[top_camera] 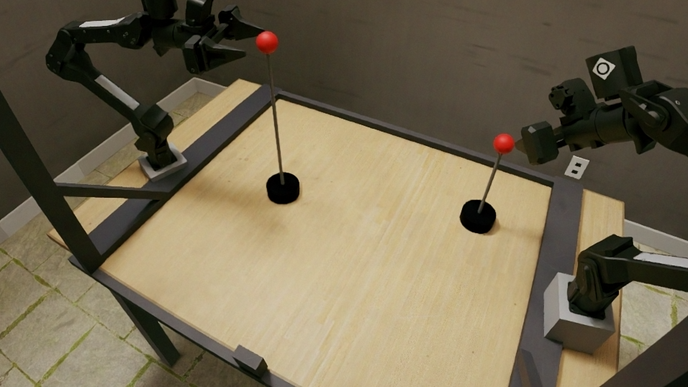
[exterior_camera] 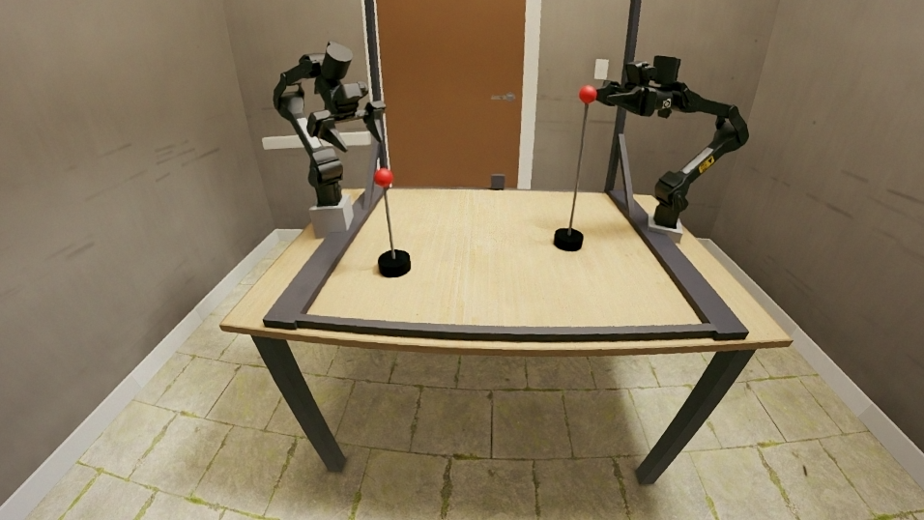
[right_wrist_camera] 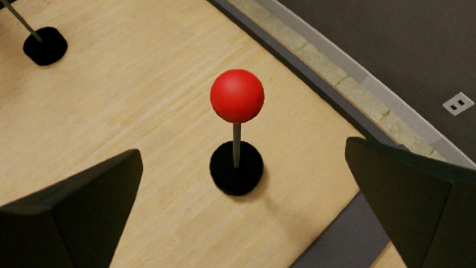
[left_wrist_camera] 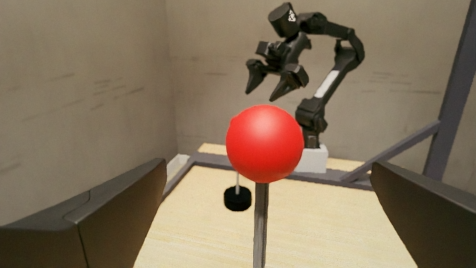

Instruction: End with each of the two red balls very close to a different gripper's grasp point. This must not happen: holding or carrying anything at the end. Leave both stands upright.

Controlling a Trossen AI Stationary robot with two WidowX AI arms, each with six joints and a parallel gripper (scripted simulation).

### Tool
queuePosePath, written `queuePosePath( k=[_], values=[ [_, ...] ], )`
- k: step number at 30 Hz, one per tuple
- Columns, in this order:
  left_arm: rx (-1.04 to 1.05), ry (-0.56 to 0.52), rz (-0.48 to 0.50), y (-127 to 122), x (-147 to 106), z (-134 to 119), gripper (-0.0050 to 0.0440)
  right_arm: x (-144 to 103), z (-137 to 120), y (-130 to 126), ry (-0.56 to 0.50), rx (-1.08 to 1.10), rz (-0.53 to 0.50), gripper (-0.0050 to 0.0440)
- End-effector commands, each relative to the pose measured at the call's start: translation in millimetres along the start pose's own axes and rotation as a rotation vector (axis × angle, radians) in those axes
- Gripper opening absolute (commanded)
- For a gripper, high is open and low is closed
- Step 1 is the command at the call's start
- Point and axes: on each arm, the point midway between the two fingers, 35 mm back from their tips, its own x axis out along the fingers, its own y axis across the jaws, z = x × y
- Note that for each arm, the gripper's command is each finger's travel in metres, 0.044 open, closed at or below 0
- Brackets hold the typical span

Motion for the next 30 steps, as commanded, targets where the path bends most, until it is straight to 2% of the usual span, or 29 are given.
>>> queuePosePath(
  k=[1,22,30],
  values=[
    [0.002,-0.025,-0.001,0.2,9.9,11.6,0.044,-3.2,4.6,-0.4,-0.016,0.003,-0.002,0.044],
    [0.002,-0.028,-0.001,0.2,51.0,12.7,0.044,-3.2,4.6,-0.4,-0.016,0.003,-0.002,0.044],
    [0.002,-0.028,-0.001,0.2,55.9,12.8,0.044,-3.2,4.6,-0.4,-0.016,0.003,-0.002,0.044]
  ],
)
